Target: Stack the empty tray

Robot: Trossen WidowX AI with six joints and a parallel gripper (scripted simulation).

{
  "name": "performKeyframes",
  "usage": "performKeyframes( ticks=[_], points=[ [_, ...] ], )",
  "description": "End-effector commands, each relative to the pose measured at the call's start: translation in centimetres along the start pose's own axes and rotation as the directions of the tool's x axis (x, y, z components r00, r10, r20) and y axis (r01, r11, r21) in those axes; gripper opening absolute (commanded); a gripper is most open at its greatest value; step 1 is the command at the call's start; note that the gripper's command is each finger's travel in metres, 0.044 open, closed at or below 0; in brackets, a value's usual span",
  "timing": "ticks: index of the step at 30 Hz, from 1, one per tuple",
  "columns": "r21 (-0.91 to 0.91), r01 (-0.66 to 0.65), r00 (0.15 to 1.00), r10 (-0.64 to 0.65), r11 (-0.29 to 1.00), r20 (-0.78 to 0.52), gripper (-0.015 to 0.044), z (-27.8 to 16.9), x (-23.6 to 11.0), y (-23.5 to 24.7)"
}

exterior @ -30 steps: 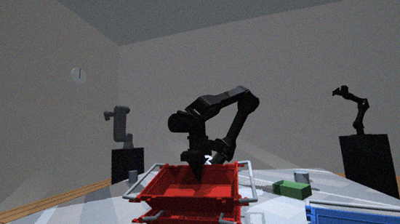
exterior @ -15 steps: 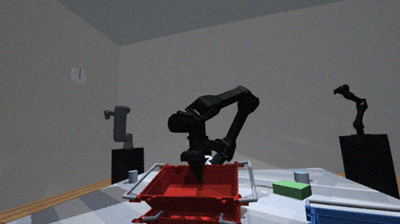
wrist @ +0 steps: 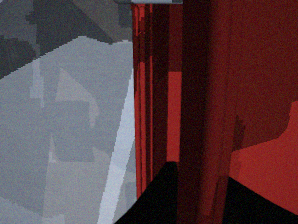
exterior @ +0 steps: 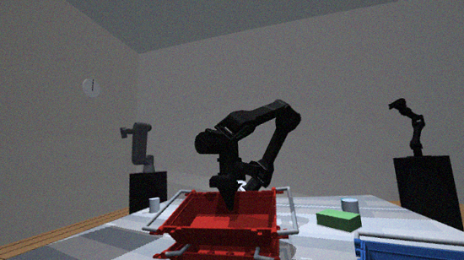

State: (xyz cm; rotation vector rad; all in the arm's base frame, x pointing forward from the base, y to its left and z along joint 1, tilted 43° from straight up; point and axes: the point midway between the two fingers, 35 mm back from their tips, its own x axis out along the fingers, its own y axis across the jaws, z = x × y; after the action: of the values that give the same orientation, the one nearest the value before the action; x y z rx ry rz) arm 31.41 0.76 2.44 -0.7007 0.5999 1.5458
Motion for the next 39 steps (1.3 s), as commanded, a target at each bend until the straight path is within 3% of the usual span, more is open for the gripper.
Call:
performKeyframes(
  ticks=[1, 39],
  points=[
    [0.005, -0.019, 1.0, 0.019, 1.0, 0.003, 0.0, 0.2, 0.4, 0.4],
    [0.005, -0.019, 1.0, 0.019, 1.0, 0.003, 0.0, 0.2, 1.1, 0.7]
  ],
)
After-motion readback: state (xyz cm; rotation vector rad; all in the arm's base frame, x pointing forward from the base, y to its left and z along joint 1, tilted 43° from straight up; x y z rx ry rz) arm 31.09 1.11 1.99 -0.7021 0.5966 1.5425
